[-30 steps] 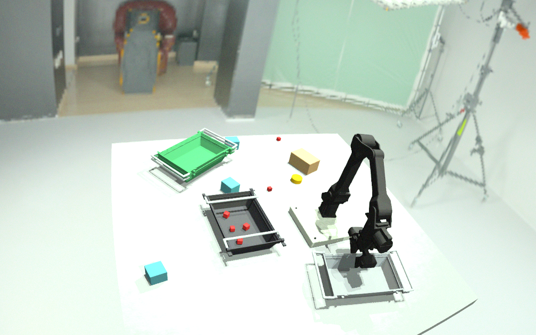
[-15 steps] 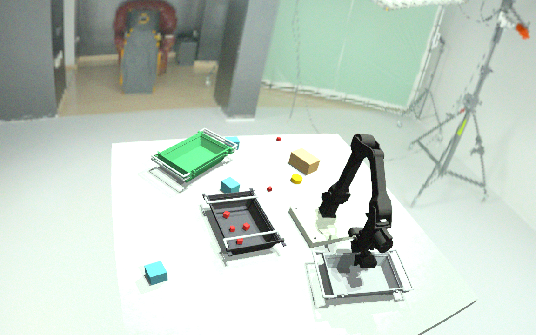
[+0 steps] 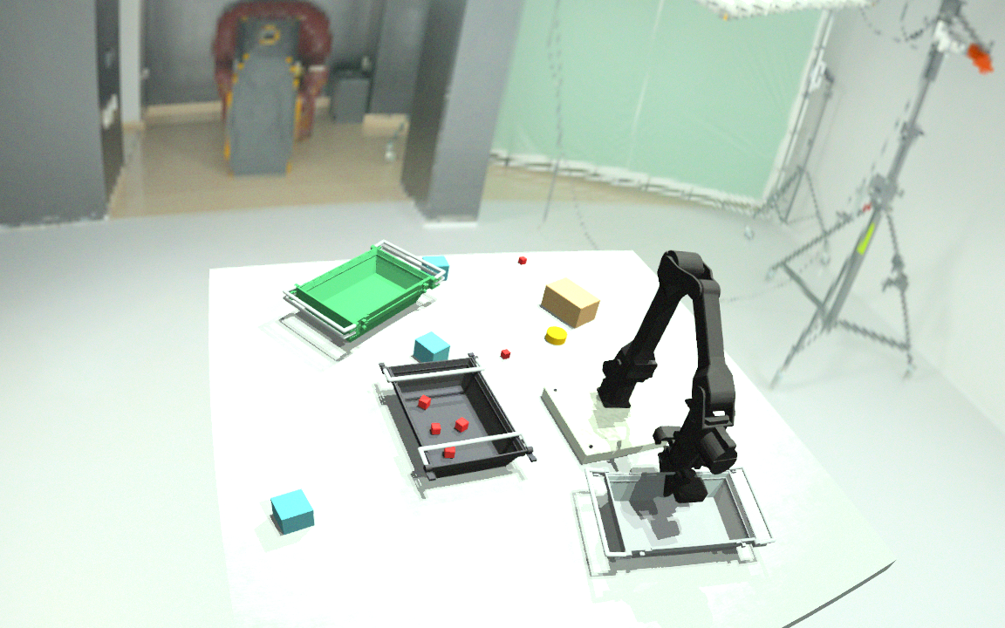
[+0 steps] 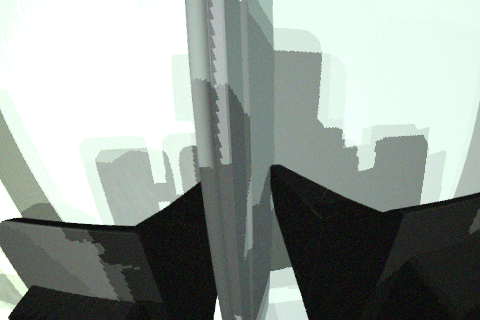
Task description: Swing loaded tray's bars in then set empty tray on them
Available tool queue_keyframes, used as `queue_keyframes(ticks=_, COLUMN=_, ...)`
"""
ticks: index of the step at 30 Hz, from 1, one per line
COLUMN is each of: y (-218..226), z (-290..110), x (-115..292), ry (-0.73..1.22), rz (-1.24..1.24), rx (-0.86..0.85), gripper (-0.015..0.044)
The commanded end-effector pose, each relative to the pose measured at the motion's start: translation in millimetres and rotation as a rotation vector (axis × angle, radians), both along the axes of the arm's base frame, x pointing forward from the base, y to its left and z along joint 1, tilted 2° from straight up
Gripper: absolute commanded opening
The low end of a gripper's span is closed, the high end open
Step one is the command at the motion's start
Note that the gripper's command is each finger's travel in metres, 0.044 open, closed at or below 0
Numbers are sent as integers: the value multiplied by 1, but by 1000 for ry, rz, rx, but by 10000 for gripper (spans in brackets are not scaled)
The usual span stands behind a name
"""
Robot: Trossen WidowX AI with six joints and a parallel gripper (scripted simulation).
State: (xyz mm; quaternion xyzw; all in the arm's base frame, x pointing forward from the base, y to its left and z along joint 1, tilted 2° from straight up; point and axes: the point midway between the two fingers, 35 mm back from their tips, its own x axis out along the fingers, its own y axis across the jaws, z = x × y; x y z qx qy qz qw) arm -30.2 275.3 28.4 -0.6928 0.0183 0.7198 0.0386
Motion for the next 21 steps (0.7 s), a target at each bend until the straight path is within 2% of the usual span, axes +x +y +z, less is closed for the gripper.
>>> queue_keyframes(ticks=1, y=-3, z=-1, x=0, ry=2, rz=1, rx=-15, gripper=5)
queue_keyframes(ticks=17, y=-4, z=75, x=3, ry=2, rz=1, rx=-14, gripper=0)
queue_keyframes(ticks=21, y=-5, z=79, x=3, ry=2, rz=1, rx=-14, gripper=0)
